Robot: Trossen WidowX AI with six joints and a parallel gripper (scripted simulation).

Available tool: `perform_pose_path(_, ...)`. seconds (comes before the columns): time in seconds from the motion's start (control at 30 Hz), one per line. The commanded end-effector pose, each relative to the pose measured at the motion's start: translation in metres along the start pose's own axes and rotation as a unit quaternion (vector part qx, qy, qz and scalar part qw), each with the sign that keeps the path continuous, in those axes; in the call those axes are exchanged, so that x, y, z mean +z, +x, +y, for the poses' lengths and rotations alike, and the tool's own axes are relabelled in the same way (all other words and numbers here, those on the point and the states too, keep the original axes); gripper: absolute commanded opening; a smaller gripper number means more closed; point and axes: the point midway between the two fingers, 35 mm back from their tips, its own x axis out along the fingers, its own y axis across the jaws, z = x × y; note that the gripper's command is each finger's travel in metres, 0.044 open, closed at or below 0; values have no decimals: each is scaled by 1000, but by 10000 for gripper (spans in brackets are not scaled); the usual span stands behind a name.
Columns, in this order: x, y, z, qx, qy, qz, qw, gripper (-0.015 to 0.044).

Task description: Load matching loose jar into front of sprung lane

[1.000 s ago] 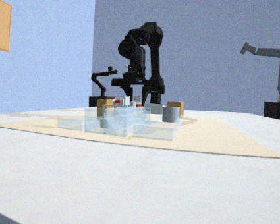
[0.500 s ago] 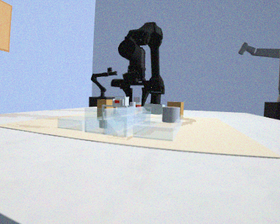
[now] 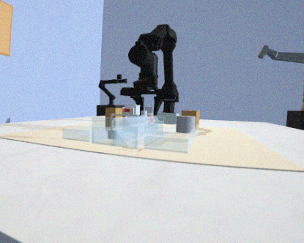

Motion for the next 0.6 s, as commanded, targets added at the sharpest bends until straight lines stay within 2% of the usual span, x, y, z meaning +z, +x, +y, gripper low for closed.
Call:
perform_pose_path(0.0,6,1,1,1,0,-13,1000,0)
perform_pose_path(0.57,5,7,1,1,0,-13,1000,0)
